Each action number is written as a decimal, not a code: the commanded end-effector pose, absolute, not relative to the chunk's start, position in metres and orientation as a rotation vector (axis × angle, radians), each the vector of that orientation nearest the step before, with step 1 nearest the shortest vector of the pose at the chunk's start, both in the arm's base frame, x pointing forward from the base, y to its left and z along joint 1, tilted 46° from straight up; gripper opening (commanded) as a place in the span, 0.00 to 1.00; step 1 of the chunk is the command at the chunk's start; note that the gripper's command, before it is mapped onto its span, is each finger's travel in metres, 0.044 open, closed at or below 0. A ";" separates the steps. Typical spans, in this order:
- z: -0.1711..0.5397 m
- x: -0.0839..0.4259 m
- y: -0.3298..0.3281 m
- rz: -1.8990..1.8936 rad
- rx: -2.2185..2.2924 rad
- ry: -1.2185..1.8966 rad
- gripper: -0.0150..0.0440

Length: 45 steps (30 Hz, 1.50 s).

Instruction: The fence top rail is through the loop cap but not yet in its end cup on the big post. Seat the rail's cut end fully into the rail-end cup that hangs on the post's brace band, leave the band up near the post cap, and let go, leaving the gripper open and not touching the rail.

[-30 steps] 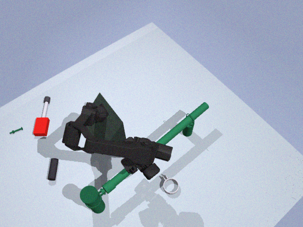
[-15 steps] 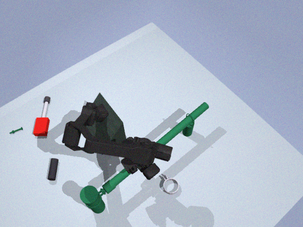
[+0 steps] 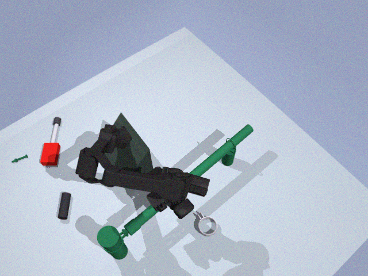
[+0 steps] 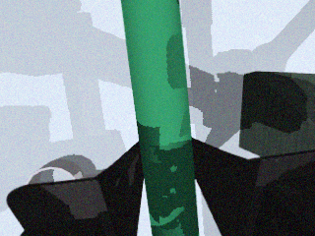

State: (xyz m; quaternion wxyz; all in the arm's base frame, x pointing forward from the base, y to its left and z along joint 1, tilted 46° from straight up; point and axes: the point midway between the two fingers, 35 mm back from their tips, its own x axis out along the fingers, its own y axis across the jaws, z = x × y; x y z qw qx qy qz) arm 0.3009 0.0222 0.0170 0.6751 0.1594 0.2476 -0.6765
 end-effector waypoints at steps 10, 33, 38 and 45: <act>0.021 0.304 0.024 -1.513 0.349 0.549 0.25; 0.023 0.307 0.026 -1.513 0.349 0.549 0.25; 0.019 0.302 0.022 -1.533 0.352 0.560 0.25; 0.021 0.303 0.021 -1.533 0.352 0.560 0.25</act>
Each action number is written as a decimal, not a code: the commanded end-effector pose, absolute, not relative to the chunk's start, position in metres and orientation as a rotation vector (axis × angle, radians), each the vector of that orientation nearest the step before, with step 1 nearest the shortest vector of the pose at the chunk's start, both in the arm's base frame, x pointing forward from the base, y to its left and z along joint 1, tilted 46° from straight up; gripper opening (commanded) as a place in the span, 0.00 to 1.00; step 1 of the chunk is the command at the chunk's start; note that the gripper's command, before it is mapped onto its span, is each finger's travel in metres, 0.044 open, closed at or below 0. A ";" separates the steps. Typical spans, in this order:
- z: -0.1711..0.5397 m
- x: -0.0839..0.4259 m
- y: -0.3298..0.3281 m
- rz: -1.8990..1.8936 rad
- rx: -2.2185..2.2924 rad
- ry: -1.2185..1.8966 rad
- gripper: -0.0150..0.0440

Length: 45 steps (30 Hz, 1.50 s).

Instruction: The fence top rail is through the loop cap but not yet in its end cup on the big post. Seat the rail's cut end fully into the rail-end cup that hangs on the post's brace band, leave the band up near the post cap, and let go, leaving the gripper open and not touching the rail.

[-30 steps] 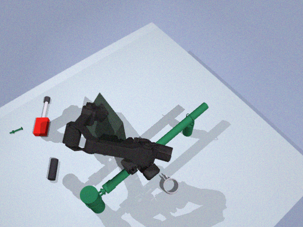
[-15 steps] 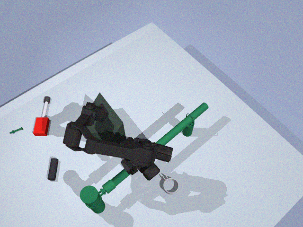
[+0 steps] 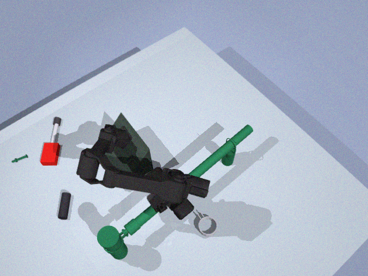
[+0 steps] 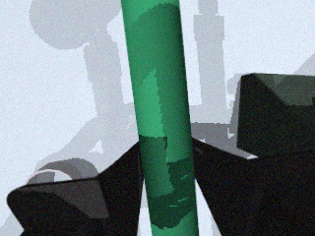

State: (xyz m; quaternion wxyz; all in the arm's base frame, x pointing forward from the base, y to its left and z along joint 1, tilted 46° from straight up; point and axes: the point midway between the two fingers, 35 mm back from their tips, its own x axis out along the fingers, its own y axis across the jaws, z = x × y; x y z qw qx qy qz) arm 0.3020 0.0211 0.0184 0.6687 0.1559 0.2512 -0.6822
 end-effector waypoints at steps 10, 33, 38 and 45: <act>0.027 0.305 0.018 -1.533 0.352 0.560 0.25; 0.040 0.311 0.012 -1.533 0.351 0.560 0.25; 0.043 0.311 0.010 -1.533 0.351 0.559 0.25; 0.046 0.312 0.007 -1.533 0.351 0.559 0.25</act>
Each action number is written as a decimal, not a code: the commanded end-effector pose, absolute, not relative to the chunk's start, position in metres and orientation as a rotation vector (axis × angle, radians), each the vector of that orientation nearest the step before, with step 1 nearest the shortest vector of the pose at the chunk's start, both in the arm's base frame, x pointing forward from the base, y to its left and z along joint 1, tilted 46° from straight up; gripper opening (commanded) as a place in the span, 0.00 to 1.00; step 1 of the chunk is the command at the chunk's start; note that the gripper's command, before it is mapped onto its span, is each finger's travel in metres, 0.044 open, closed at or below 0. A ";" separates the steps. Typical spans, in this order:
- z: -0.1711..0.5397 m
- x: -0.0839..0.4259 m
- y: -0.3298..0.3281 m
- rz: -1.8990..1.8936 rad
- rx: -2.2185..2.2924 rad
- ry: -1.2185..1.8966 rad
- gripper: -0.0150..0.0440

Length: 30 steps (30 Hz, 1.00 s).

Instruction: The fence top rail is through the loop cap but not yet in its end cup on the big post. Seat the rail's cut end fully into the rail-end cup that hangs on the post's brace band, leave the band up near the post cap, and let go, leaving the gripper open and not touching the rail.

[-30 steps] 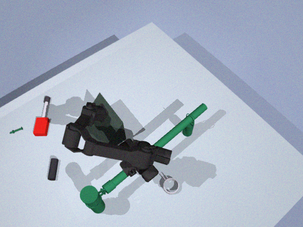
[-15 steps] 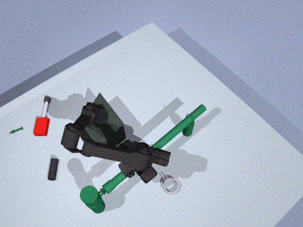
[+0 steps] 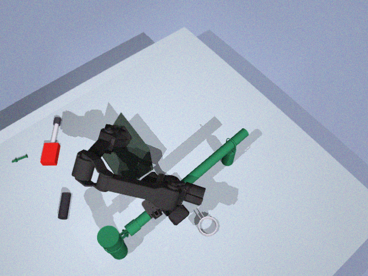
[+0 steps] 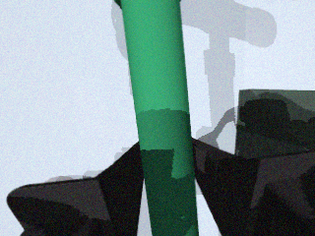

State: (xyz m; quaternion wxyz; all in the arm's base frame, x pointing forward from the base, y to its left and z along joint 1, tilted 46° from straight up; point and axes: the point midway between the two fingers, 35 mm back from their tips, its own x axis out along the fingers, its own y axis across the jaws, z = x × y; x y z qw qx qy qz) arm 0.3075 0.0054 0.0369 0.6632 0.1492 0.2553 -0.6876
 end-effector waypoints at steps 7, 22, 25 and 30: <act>0.049 0.311 0.004 -1.534 0.351 0.559 0.25; 0.040 0.309 0.003 -1.553 0.338 0.577 0.52; 0.040 0.309 0.003 -1.553 0.338 0.577 0.65; 0.040 0.308 0.015 -1.552 0.340 0.581 0.88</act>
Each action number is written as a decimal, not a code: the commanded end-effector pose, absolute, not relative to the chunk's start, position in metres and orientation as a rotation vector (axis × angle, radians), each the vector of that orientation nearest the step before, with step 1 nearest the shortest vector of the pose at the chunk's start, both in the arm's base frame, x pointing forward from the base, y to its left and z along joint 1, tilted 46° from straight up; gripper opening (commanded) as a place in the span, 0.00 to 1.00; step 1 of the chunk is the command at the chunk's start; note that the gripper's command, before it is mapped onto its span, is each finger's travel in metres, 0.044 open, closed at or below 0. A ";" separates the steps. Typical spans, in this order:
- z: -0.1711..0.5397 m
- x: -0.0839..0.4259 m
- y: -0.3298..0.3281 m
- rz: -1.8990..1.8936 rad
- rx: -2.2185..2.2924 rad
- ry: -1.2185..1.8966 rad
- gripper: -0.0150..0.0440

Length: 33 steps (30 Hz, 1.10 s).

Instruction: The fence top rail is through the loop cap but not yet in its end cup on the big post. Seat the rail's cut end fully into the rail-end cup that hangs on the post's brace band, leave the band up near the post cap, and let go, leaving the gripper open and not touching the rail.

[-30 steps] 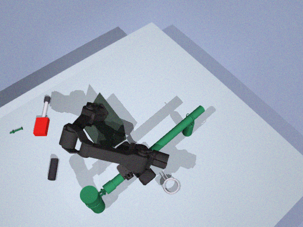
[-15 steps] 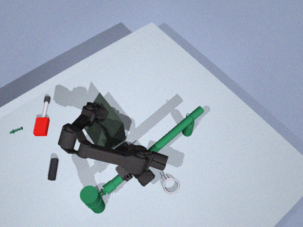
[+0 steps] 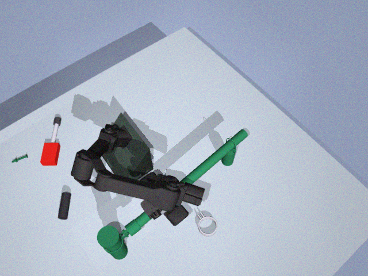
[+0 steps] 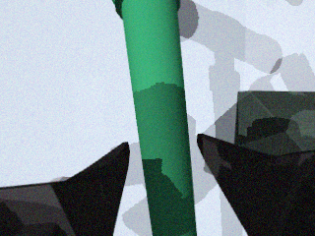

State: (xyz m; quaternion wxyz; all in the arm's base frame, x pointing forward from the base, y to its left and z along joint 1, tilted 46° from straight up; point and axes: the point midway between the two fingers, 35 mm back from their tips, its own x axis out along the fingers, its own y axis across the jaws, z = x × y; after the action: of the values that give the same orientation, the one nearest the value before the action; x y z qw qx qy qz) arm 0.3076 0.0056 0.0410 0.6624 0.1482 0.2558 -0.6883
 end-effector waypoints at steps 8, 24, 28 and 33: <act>0.041 0.302 0.055 -1.554 0.340 0.585 1.00; 0.063 0.301 0.088 -1.461 0.336 0.630 1.00; 0.063 0.301 0.088 -1.461 0.336 0.630 1.00; 0.063 0.301 0.088 -1.461 0.336 0.630 1.00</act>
State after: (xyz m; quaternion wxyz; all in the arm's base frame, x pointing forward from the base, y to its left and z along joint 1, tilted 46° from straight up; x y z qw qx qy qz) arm 0.3014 0.0878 0.0623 0.6882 0.1504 0.2786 -0.6529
